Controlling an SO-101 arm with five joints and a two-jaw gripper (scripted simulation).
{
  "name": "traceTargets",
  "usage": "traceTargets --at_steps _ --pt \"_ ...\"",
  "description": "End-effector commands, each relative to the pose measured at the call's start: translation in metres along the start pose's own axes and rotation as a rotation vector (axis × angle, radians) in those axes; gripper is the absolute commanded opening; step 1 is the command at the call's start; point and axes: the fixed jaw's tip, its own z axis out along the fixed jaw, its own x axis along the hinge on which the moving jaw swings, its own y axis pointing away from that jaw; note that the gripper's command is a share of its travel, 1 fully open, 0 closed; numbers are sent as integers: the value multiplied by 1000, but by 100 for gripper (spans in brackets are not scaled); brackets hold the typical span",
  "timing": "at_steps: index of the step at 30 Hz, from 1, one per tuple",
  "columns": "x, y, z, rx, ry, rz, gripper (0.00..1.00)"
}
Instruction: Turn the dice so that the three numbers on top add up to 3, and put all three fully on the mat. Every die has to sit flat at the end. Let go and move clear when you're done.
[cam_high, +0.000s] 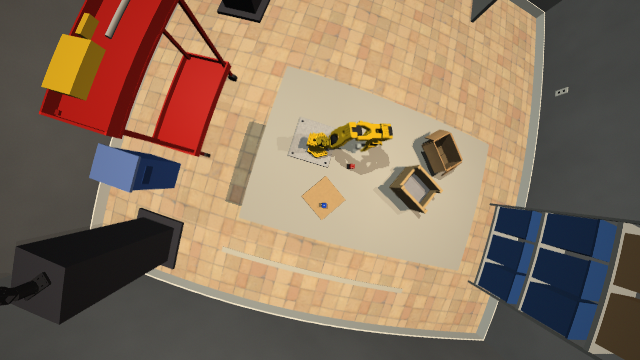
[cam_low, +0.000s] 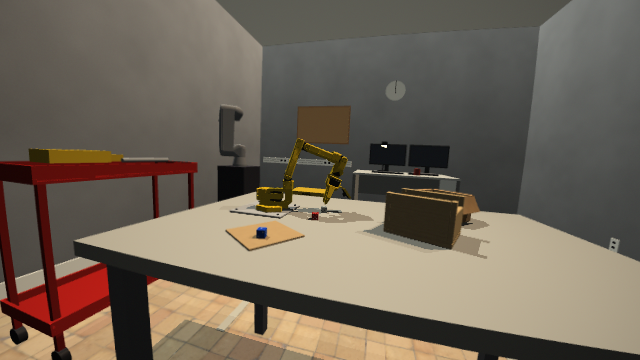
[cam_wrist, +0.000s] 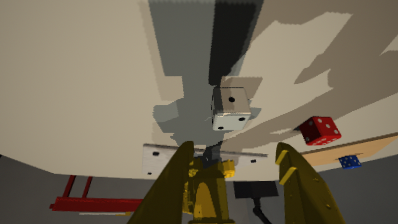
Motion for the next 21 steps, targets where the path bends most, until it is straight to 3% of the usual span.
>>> traceTargets --at_steps 1,21 --pt "0 2 4 4 12 -2 28" --pt "-7 3 23 5 21 -2 28"
